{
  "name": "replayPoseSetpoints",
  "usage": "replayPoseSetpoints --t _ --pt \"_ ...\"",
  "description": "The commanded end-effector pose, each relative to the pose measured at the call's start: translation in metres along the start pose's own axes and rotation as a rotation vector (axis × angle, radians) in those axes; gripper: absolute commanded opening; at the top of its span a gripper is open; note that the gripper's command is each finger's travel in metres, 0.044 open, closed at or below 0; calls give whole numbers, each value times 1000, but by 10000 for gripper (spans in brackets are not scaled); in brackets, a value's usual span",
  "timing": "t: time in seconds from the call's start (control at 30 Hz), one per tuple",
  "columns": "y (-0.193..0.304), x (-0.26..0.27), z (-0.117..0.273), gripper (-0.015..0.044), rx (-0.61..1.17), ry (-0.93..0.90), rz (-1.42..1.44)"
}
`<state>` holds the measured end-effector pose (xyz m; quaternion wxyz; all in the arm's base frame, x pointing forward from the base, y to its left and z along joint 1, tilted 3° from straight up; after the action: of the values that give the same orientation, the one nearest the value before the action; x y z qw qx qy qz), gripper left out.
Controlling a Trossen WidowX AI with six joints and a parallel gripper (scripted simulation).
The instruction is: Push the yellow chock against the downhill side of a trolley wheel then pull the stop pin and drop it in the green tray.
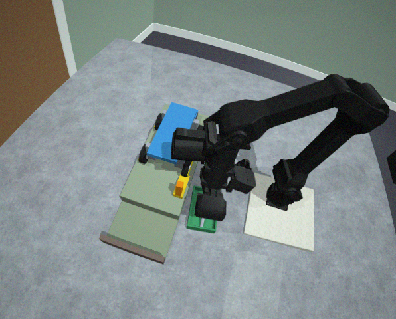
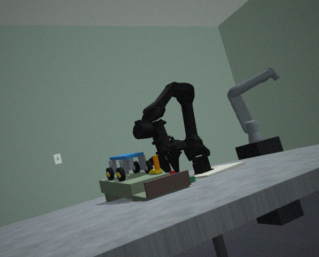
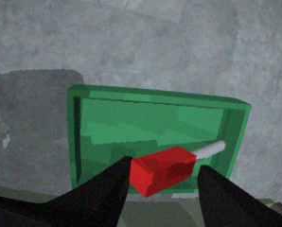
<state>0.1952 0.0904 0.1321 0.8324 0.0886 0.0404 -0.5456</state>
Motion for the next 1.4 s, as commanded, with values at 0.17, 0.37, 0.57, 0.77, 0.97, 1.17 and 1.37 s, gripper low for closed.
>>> replayPoseSetpoints --t 0.17,0.37,0.57,0.77,0.97,1.17,1.37 --pt "-1 5 -3 190 -1 5 3" --pt "-2 8 -6 190 -1 4 3" --pt "-3 12 -8 190 -1 4 3" --pt "-3 12 -7 242 2 -1 1" --pt "-3 12 -7 340 2 -1 1" --pt "-2 11 -2 340 1 1 1" --pt "-2 8 20 393 -1 4 3"
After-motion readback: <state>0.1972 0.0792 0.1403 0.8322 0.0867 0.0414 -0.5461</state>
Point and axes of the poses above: the point midway between the two fingers, 35 mm back from their tips, its own z axis back along the fingers, its own x axis across the jaws, y = z × x, the point moved 6 cm from there along z, back along the fingers, and after that the axes turned 13 degrees about z, right-handed, at the moved point
